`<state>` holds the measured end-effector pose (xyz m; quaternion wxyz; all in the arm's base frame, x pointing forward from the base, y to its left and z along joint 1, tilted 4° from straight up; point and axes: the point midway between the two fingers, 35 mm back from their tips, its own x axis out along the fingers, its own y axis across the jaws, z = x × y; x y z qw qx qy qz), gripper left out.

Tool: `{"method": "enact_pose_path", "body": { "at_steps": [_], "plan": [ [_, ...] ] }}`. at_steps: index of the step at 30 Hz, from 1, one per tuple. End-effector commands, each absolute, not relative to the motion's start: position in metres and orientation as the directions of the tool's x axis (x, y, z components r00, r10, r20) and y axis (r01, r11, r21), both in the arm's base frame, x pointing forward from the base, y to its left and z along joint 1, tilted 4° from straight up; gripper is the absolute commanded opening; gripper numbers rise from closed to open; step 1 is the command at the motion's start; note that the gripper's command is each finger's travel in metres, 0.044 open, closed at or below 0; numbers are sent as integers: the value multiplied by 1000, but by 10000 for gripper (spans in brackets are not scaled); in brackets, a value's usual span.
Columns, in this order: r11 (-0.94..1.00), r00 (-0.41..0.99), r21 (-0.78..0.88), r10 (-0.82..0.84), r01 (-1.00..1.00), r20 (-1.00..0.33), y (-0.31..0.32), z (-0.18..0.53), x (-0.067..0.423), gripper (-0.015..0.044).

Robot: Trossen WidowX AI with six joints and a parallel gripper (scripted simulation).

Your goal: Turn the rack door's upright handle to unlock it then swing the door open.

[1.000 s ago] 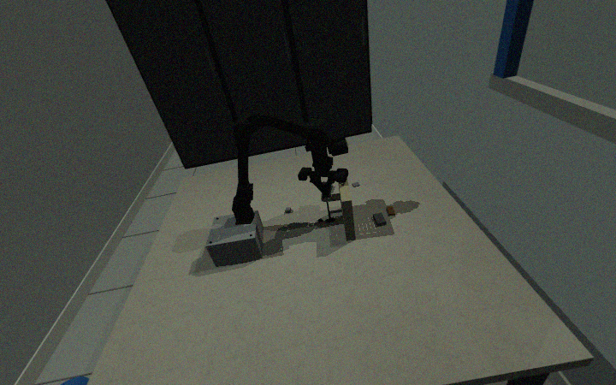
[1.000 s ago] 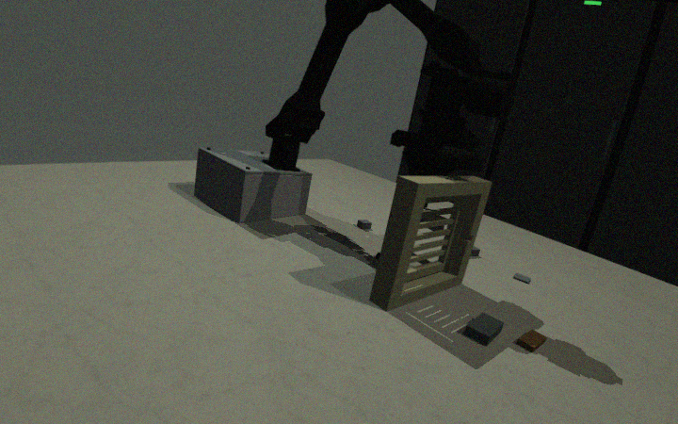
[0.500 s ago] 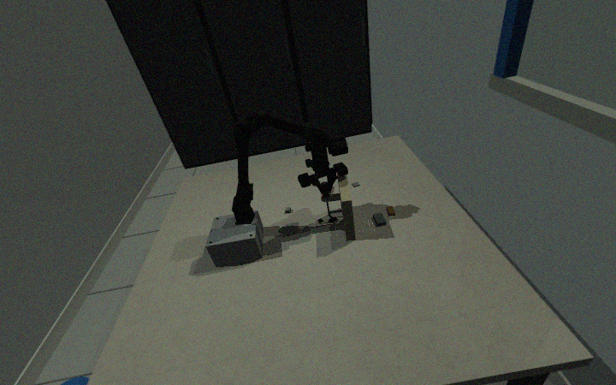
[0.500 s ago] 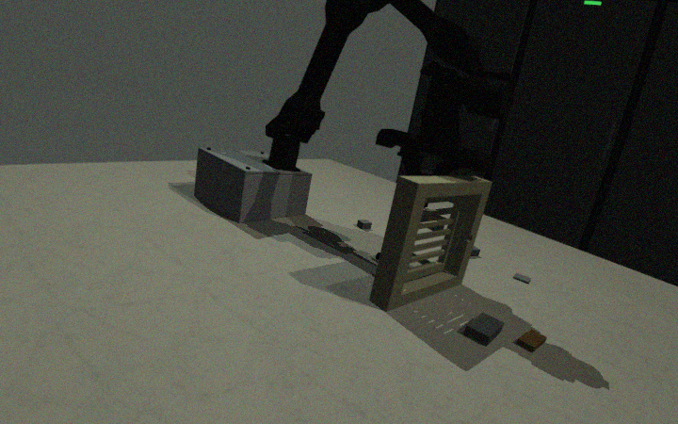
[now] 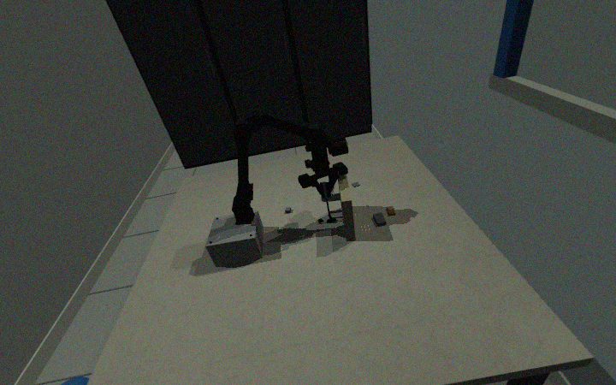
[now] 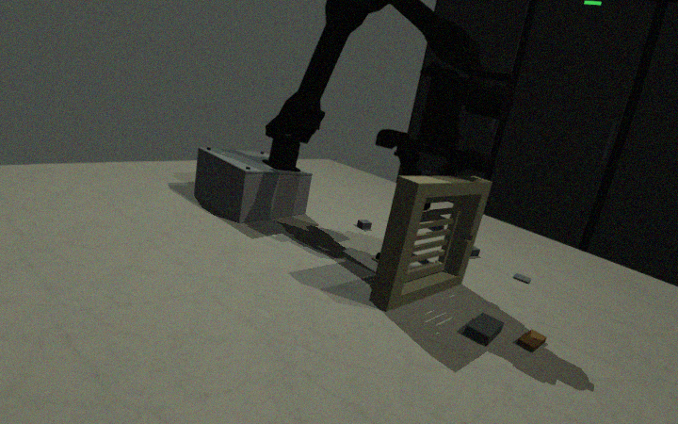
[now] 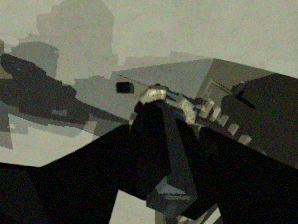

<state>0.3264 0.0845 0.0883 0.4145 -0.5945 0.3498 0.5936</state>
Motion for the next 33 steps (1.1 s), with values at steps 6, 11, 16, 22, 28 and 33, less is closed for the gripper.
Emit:
{"method": "enact_pose_path", "body": {
  "at_steps": [6, 11, 16, 22, 28, 33],
  "plan": [
    [-254, 50, -67, 72, -965, -996, 84, 87, 326, 295],
    [-10, 50, -51, 72, -999, -996, 84, 88, 326, 295],
    [235, 50, -32, 72, -971, -996, 84, 88, 326, 295],
    [509, 50, -7, 72, -861, -996, 84, 88, 326, 295],
    [738, 50, 19, 72, -675, -996, 84, 88, 326, 295],
    [880, 50, 40, 72, -474, -996, 84, 88, 326, 295]
  ]
}}
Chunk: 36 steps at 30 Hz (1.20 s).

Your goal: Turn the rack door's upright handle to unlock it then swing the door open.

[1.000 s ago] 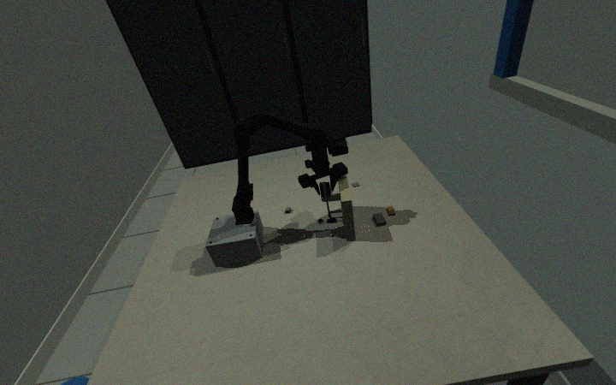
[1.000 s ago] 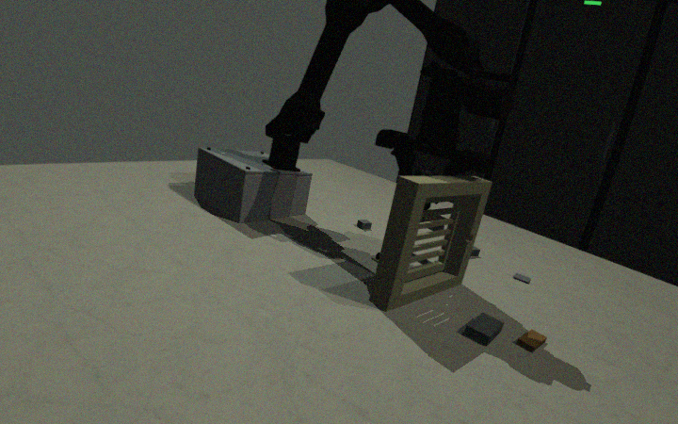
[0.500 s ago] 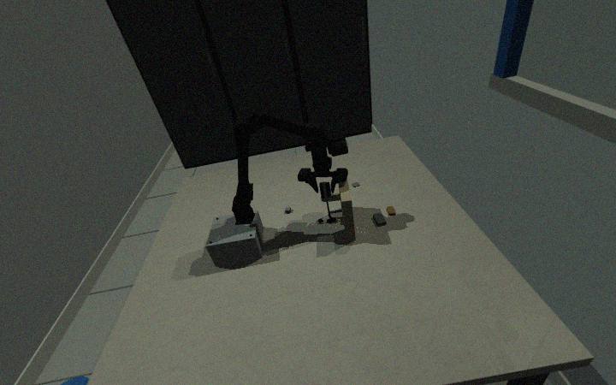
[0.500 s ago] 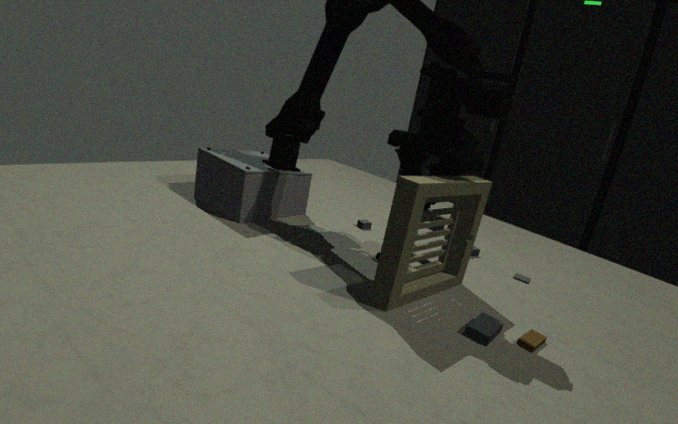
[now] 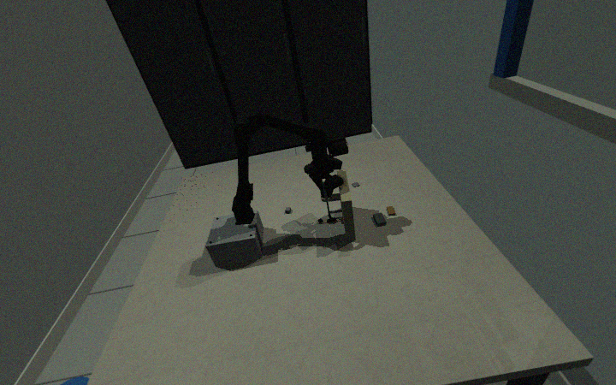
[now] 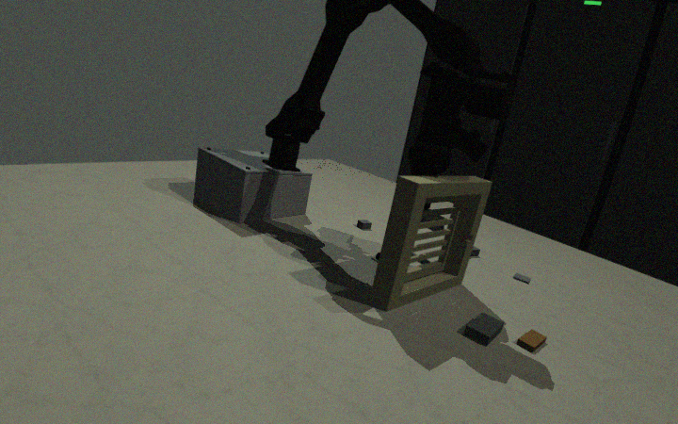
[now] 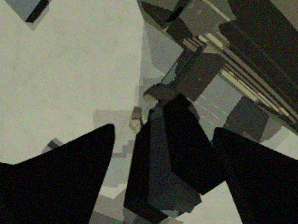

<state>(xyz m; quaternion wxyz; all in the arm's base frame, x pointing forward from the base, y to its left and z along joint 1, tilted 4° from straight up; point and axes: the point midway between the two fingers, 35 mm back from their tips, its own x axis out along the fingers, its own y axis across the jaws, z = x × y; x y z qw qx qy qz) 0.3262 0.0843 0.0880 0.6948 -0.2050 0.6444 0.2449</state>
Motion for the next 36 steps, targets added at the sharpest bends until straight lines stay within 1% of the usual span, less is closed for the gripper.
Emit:
{"method": "enact_pose_path", "body": {
  "at_steps": [1, 9, 17, 22, 27, 32, 36],
  "plan": [
    [902, 50, 43, 72, -430, -996, 84, 88, 326, 295],
    [996, 50, 69, 72, -48, -996, 84, 88, 326, 295],
    [936, 50, 85, 72, 341, -996, 84, 88, 326, 295],
    [823, 50, 88, 72, 561, -996, 84, 88, 326, 295],
    [660, 50, 85, 72, 746, -996, 84, 88, 326, 295],
    [457, 50, 78, 72, 886, -996, 84, 88, 326, 295],
    [273, 50, 68, 72, 960, -996, 84, 88, 326, 295]
  ]
}}
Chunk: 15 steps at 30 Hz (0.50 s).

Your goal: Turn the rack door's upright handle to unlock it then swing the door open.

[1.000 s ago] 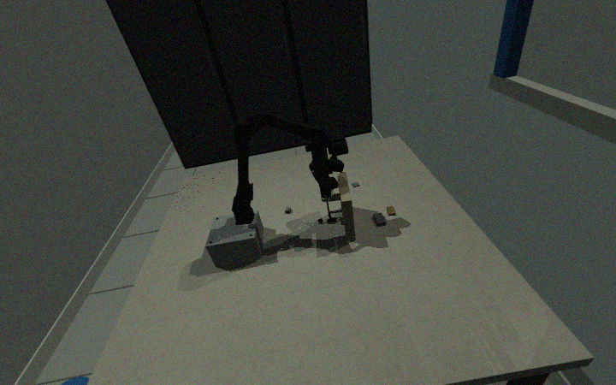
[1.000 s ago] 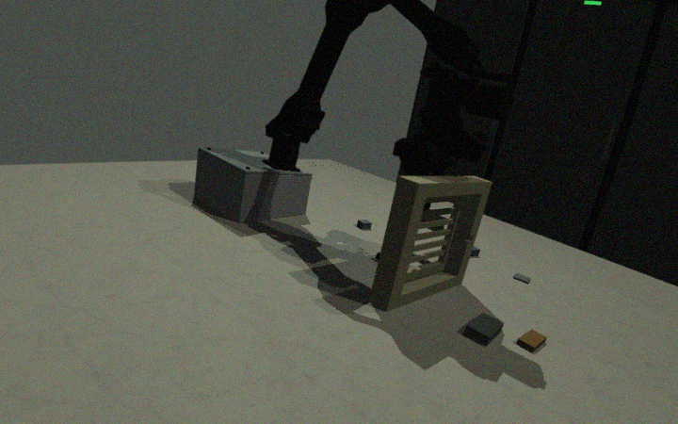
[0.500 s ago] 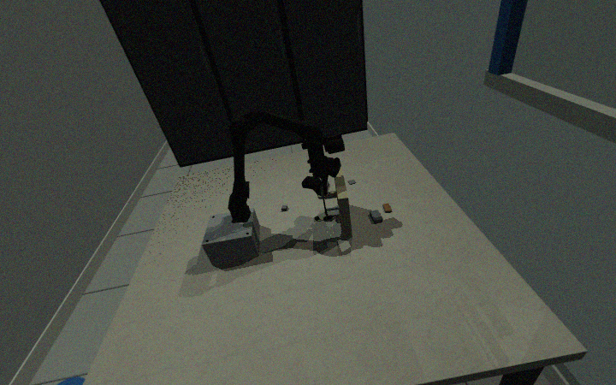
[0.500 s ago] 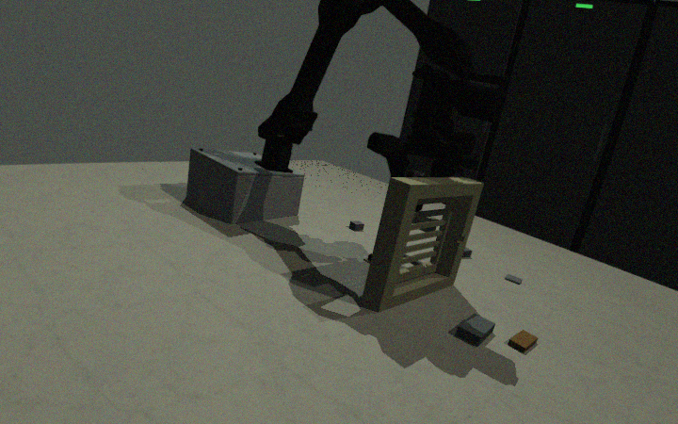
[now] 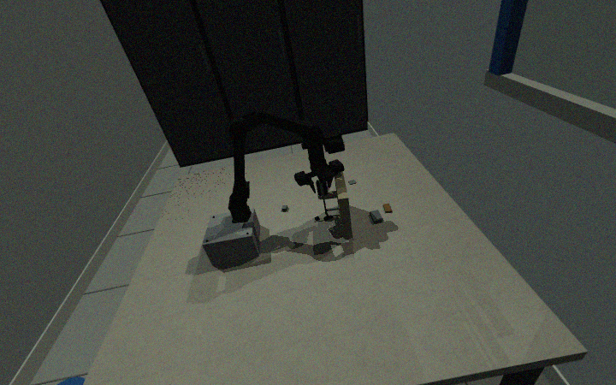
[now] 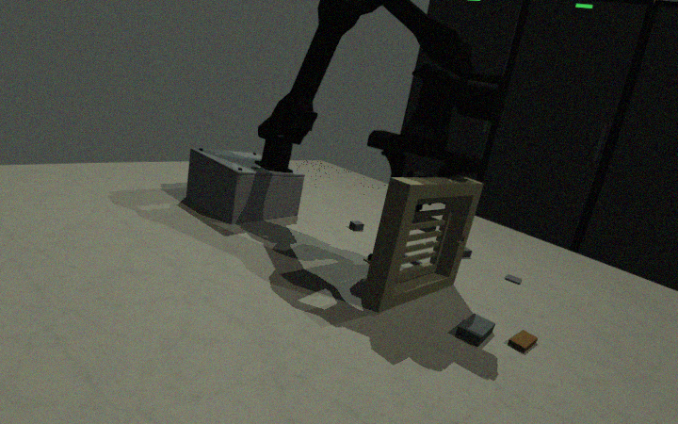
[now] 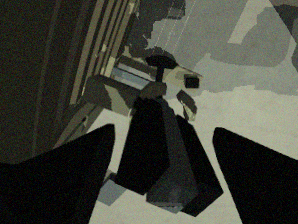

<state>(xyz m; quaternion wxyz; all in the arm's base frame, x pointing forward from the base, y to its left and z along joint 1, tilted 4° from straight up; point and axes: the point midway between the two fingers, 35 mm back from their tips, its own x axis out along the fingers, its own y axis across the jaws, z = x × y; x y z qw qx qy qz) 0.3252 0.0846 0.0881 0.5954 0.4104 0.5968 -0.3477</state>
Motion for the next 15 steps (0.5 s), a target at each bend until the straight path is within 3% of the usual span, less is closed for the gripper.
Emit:
{"method": "enact_pose_path", "body": {
  "at_steps": [1, 8, 15],
  "plan": [
    [225, 50, 65, 72, 972, -996, 84, 88, 326, 295],
    [-85, 50, 44, 72, 995, -996, 84, 88, 326, 295],
    [-93, 50, 43, 72, 995, -996, 84, 88, 326, 295]
  ]
}}
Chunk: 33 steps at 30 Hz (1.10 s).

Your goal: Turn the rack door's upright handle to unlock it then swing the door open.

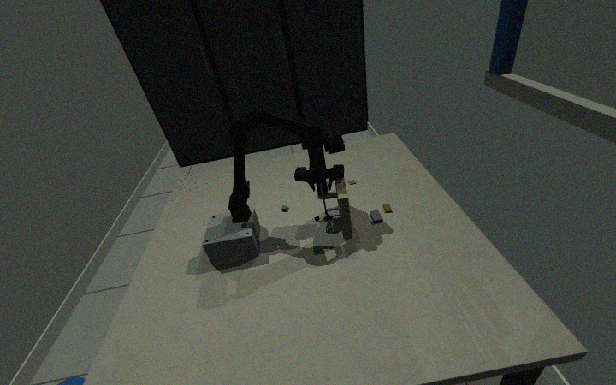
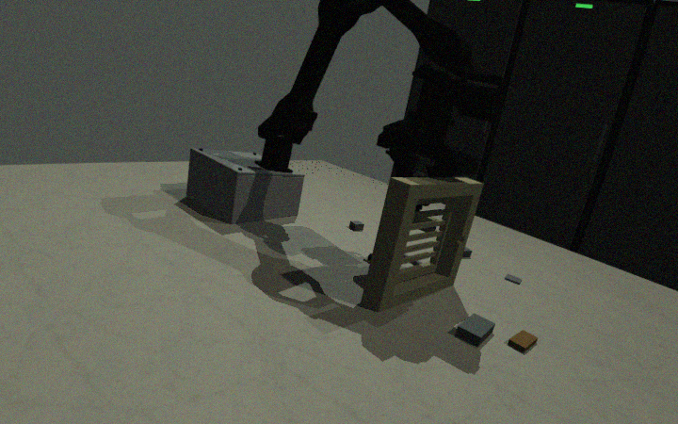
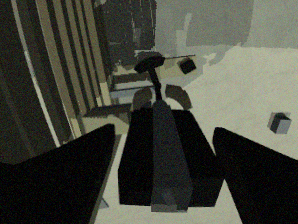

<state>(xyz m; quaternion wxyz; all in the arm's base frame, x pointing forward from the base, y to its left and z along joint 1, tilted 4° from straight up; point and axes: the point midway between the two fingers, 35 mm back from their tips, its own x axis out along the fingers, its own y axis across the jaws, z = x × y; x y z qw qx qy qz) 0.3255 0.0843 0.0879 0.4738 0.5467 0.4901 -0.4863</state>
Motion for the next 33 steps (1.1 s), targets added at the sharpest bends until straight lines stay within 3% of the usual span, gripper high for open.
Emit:
{"method": "enact_pose_path", "body": {
  "at_steps": [1, 33],
  "plan": [
    [-93, 50, 43, 72, 995, -996, 84, 88, 326, 288],
    [-93, 50, 43, 72, 995, -996, 84, 88, 326, 75]
  ]
}}
